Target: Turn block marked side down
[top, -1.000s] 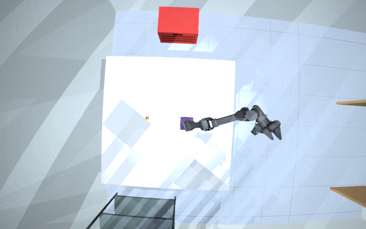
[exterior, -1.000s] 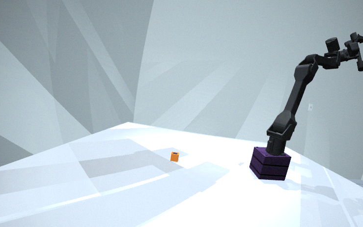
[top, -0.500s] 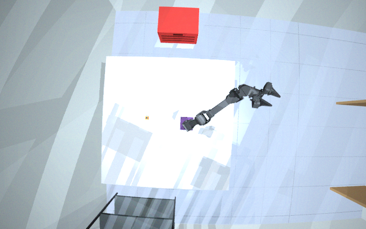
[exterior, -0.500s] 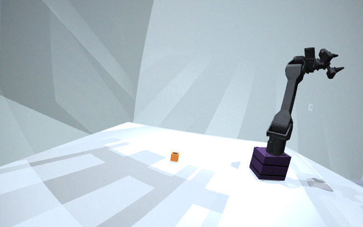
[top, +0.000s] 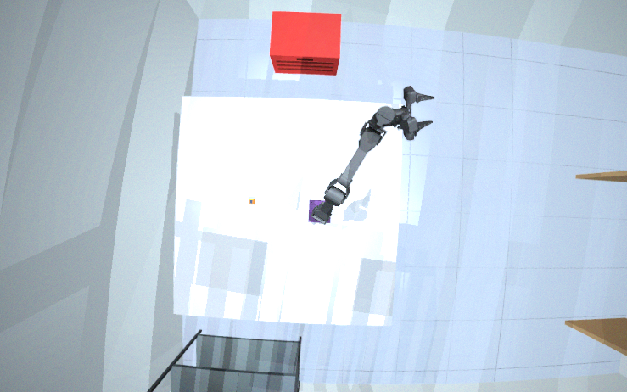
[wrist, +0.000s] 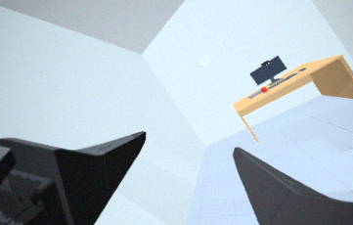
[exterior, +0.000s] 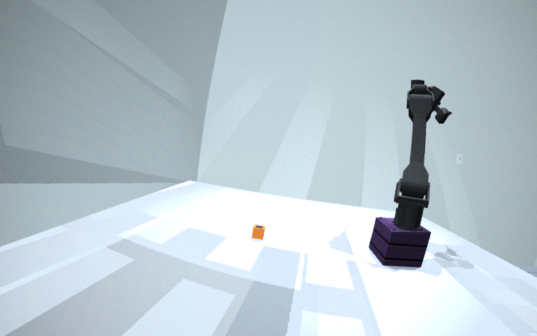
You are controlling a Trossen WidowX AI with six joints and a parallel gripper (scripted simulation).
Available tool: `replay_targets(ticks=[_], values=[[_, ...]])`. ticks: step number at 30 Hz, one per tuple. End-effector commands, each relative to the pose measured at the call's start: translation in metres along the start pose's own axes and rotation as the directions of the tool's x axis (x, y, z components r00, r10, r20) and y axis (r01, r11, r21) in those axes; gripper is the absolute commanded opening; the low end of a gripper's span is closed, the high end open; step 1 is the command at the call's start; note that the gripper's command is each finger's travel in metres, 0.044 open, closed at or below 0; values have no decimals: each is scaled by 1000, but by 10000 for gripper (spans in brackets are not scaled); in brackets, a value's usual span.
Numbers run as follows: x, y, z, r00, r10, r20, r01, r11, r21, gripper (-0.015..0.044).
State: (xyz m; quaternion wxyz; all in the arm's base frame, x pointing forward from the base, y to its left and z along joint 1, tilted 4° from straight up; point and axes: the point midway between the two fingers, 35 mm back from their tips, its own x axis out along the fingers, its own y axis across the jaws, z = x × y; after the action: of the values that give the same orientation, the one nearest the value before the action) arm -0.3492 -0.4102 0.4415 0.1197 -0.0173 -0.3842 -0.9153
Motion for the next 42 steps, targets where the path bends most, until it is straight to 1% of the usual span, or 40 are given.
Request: replay_targets(ticks=[1,5,9,14,19,23,28,33,38,42], values=[[-35,24,-46,988,70,-138,-83,993,-87,440],[-82,51,-84,949,155,-274,-200,969,-147,440],[-134,72,-122,883,224,-412,-327,924,-197,440],[-208,89,-162,772,286,-567,-476,851,-219,440],[-288,95,-192,637,320,-701,-612,763,-208,440],[-335,93,-206,551,328,-767,-692,694,-200,440],[-420,82,-224,387,319,-865,-829,530,-175,440],[-500,63,-232,222,281,-934,-927,356,-114,440],[-580,33,-230,56,210,-976,-984,176,-19,440],[-639,1,-222,-66,131,-989,-997,26,70,440]])
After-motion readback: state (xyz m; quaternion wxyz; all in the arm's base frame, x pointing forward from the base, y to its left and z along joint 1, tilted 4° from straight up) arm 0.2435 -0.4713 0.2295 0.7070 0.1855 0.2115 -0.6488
